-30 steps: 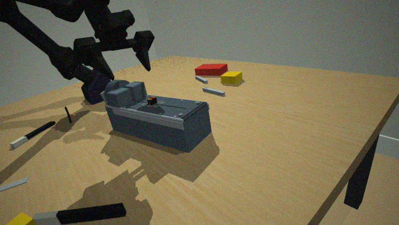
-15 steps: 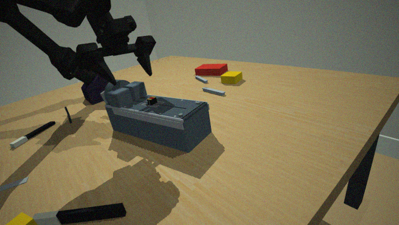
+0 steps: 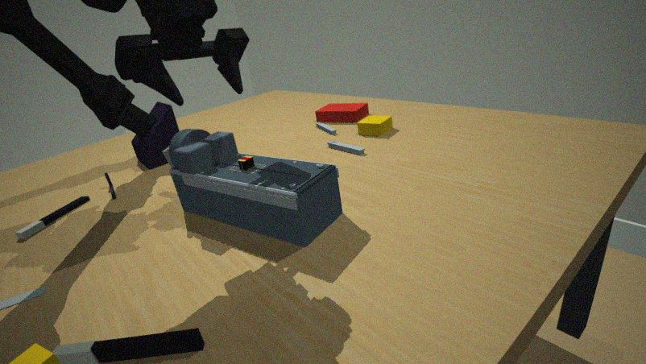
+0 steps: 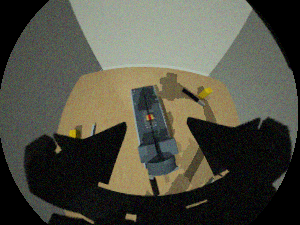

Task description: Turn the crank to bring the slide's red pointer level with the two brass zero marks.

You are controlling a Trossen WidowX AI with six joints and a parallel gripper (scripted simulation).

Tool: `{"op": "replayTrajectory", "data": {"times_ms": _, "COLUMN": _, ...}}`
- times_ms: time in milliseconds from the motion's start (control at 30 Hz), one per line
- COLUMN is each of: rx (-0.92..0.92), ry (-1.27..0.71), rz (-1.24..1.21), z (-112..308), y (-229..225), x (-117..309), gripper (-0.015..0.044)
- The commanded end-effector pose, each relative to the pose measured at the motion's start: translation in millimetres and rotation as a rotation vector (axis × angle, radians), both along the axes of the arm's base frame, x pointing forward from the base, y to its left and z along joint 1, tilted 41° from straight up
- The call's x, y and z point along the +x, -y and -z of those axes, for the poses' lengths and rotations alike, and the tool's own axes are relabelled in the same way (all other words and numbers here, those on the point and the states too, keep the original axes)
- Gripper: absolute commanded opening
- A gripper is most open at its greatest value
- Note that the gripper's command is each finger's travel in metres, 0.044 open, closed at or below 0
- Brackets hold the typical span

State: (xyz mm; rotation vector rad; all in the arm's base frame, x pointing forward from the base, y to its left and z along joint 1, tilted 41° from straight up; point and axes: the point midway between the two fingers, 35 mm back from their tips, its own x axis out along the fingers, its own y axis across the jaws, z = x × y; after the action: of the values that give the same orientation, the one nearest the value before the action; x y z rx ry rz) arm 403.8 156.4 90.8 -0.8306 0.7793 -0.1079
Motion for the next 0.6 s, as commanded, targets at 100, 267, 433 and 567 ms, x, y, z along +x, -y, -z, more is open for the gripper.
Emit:
{"op": "replayTrajectory", "data": {"times_ms": 100, "rx": 0.013, "ry": 0.002, "rz": -0.014, "z": -21.0, "y": -7.1, "x": -17.0, "gripper": 0.0440}}
{"op": "replayTrajectory", "data": {"times_ms": 267, "rx": 0.029, "ry": -0.015, "rz": -0.055, "z": -25.3, "y": -3.4, "x": -45.0, "gripper": 0.0440}}
{"op": "replayTrajectory", "data": {"times_ms": 433, "rx": 0.045, "ry": -0.034, "rz": -0.094, "z": -26.4, "y": 2.1, "x": -72.9, "gripper": 0.0440}}
{"op": "replayTrajectory", "data": {"times_ms": 567, "rx": 0.057, "ry": -0.049, "rz": -0.126, "z": -25.1, "y": 7.7, "x": -94.8, "gripper": 0.0440}}
